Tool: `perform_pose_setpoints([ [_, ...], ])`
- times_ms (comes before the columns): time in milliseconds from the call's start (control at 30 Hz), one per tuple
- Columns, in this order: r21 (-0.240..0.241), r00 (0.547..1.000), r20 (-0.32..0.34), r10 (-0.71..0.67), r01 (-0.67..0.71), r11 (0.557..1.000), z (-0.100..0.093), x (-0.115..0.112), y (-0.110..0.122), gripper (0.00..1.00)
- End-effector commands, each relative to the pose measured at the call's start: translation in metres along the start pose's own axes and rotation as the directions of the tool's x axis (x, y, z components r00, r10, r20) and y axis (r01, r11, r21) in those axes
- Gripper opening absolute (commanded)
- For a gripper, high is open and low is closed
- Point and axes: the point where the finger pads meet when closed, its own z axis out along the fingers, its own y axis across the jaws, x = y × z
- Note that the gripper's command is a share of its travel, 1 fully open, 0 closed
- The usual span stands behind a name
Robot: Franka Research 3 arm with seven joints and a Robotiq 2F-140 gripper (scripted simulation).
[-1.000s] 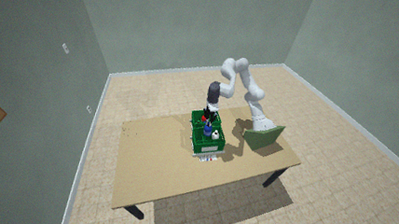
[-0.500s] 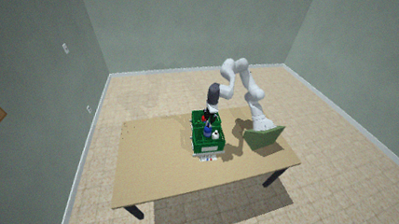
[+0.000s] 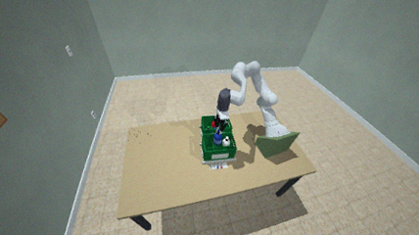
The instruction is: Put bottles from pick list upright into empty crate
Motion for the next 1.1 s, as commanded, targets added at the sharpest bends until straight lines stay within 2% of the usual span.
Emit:
perform_pose_setpoints([
  [0,-0.004,1.0,-0.014,0.007,-0.007,1.0,0.0,0.004,0.001,0.0],
  [1067,-0.004,1.0,-0.014,0.007,-0.007,1.0,0.028,0.005,0.001,0.0],
])
